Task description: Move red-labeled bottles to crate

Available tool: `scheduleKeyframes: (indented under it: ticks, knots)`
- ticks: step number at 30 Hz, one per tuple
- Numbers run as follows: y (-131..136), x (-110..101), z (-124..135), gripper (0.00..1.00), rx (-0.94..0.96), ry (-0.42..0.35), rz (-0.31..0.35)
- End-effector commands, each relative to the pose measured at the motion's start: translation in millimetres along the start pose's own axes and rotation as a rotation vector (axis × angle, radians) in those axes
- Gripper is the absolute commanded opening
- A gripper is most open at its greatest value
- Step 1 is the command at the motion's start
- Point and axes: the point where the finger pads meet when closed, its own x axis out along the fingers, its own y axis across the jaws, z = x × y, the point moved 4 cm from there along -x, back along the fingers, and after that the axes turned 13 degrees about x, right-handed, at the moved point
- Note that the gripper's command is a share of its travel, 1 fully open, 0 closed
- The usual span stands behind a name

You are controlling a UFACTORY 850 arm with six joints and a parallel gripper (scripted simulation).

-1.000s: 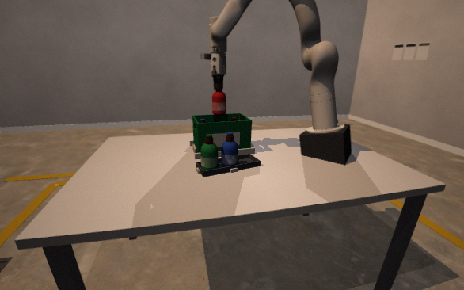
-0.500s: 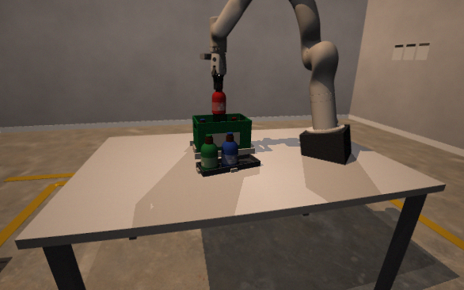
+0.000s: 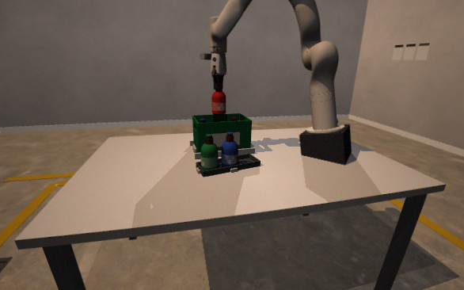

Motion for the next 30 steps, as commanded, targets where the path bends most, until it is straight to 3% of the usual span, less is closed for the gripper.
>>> scheduleKeyframes:
  ticks: [1, 30]
  knots:
    - [-0.3, -0.8, -0.6, 0.00, 0.000, 0.002, -0.001]
    - [-0.3, 3.0, -0.6, 0.00, 0.000, 0.002, -0.001]
